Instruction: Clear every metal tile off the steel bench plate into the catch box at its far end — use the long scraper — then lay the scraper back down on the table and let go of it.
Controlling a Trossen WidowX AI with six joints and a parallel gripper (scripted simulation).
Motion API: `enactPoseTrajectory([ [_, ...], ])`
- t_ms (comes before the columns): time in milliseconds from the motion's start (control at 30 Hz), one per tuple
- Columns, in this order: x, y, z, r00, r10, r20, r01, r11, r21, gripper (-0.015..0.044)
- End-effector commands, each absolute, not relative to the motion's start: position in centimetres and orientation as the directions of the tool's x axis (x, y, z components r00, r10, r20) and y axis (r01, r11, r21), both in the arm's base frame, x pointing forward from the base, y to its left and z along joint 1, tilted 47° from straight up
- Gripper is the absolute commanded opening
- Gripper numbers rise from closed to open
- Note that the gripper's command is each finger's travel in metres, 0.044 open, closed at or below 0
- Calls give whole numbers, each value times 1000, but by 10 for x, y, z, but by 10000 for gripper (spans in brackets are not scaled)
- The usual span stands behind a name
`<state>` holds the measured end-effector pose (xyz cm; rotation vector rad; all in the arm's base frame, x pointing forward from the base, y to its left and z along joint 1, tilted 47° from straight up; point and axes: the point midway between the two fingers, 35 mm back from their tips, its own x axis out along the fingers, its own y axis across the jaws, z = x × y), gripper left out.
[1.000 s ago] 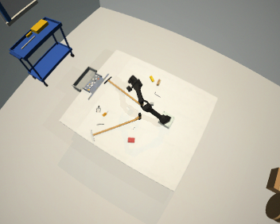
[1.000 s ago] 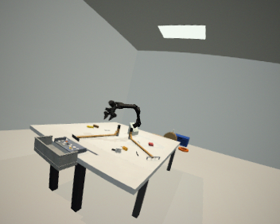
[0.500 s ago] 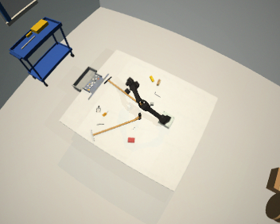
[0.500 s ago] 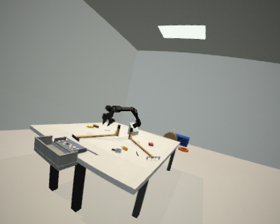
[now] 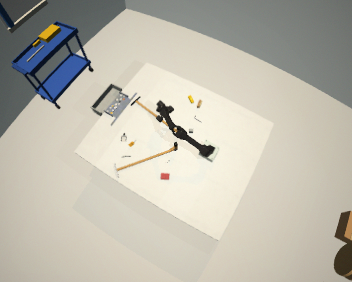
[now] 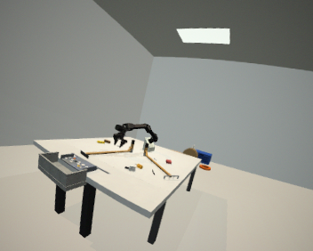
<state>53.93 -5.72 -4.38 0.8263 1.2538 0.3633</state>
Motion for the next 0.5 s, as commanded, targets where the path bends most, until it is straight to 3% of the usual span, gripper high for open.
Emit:
enactPoseTrajectory([
  [0,539,-57,-49,295,654,-697,186,676,713,440],
  [467,525,-74,-26,337,645,-686,181,670,720,440],
])
